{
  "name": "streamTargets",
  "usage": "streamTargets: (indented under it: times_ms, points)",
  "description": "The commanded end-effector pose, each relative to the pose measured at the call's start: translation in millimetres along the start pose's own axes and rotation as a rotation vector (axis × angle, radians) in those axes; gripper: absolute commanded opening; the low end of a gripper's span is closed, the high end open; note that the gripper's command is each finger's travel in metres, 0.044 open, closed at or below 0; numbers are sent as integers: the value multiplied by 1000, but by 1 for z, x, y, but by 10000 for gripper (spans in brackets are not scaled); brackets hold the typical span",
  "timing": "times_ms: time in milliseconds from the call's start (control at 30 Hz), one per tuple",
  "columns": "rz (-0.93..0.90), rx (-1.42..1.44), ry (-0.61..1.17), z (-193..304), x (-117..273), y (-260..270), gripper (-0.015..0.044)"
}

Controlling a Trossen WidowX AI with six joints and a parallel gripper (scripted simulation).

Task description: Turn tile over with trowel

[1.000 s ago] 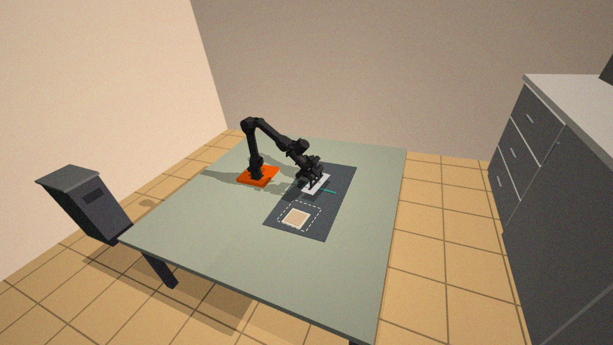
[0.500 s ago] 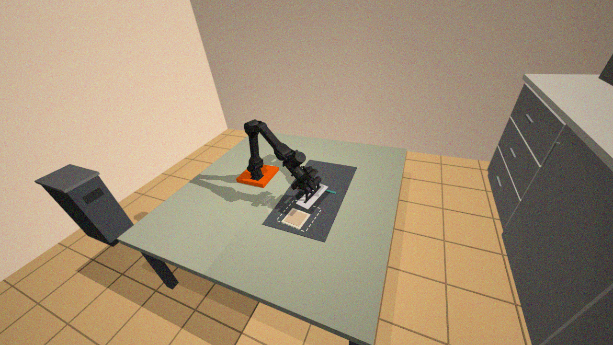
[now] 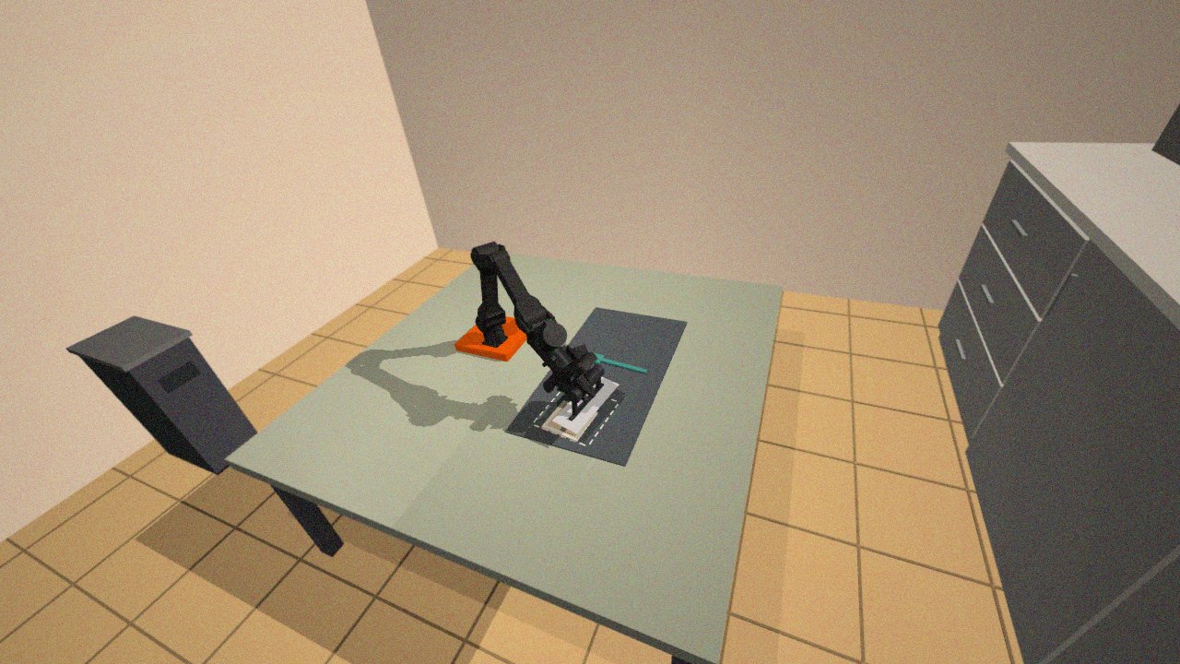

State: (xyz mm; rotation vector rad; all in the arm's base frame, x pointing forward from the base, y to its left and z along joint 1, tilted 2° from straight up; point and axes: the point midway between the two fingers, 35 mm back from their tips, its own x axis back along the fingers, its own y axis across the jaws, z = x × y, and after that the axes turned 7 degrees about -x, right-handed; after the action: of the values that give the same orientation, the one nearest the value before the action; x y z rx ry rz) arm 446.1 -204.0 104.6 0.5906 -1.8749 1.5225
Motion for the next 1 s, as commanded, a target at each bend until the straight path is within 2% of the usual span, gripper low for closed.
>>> streamTargets:
  times_ms: [0,733,967]
  points:
    - [28,18,-5,27,3,-11,0]
    - [93,60,-23,190,16,12,0]
    - [100,64,-24,199,18,15,0]
